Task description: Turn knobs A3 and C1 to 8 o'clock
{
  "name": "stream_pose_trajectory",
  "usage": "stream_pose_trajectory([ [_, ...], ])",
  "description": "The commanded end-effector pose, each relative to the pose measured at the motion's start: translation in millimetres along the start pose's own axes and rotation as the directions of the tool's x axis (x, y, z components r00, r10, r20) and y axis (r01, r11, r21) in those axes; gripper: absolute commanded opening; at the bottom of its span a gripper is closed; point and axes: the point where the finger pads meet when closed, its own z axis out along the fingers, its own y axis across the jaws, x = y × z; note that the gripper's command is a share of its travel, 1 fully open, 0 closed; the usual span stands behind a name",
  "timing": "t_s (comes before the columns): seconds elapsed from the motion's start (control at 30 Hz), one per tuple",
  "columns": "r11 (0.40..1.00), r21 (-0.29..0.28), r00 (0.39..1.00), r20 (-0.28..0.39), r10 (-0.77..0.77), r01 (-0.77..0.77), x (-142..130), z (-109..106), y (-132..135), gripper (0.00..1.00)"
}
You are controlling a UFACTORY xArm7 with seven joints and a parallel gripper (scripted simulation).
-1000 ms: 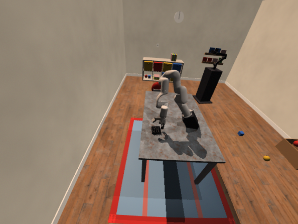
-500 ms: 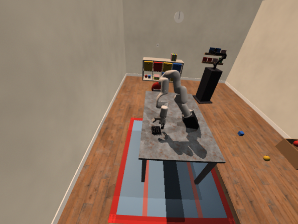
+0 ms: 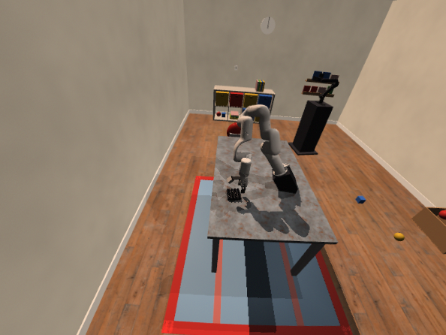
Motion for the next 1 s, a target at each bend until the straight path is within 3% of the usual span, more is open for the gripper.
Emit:
stream_pose_trajectory([
  [0.0,1.000,0.001,1.000,-0.002,0.000,0.000,0.9,-0.6,-0.6,1.00],
  [0.7,1.000,0.001,1.000,-0.002,-0.016,0.016,1.1,-0.7,-0.7,1.00],
  [0.97,0.968,0.000,0.968,-0.004,-0.249,0.249,4.5,-3.6,-2.6,1.00],
])
